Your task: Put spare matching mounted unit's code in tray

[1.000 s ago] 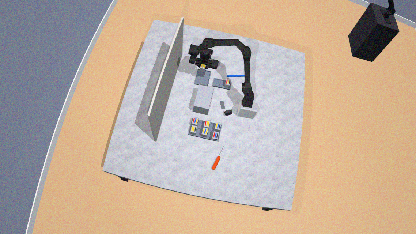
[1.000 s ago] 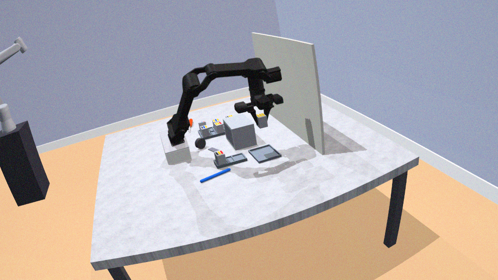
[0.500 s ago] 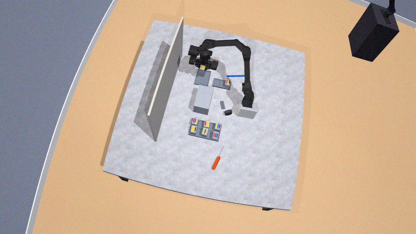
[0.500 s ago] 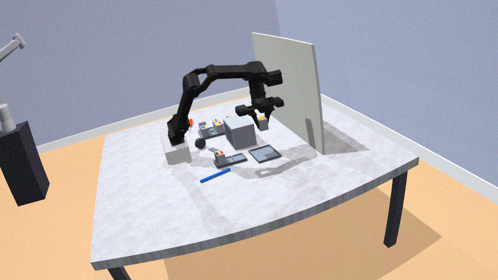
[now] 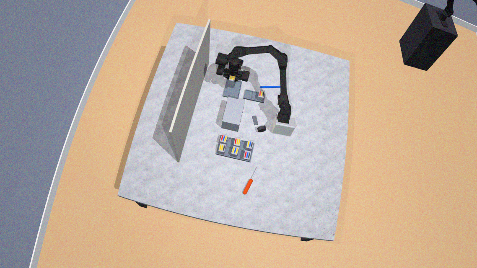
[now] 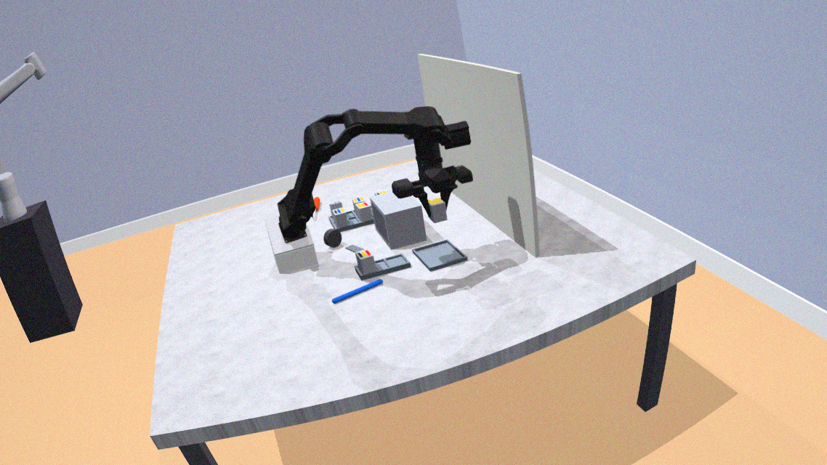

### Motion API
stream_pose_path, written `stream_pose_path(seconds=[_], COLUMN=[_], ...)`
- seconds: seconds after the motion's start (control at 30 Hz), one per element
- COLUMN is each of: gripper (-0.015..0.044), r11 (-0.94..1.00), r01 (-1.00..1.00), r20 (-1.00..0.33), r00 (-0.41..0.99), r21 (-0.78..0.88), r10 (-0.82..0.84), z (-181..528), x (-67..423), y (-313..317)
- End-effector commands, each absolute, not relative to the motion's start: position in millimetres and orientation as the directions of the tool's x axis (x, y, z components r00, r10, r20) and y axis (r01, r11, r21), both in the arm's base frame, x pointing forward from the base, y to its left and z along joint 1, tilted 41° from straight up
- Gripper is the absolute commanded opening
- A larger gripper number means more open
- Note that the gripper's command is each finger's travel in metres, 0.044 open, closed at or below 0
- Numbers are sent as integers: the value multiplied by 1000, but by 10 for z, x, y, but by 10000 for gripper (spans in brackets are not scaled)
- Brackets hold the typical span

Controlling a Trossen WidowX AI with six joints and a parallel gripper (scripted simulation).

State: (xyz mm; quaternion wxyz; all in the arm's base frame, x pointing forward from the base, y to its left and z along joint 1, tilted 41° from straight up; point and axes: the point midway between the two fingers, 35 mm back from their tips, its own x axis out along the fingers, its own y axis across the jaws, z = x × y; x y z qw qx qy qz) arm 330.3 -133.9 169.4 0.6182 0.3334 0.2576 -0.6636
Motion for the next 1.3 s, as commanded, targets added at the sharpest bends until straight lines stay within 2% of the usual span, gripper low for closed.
stream_pose_path(seconds=[0.0,1.27], gripper=[0,0], r11=[-101,-101], r01=[993,993], r20=[-763,-762], r00=[-16,-15], r21=[65,66], r10=[-646,-647], z=[1655,1415], x=[3299,3286], y=[-1361,-1574])
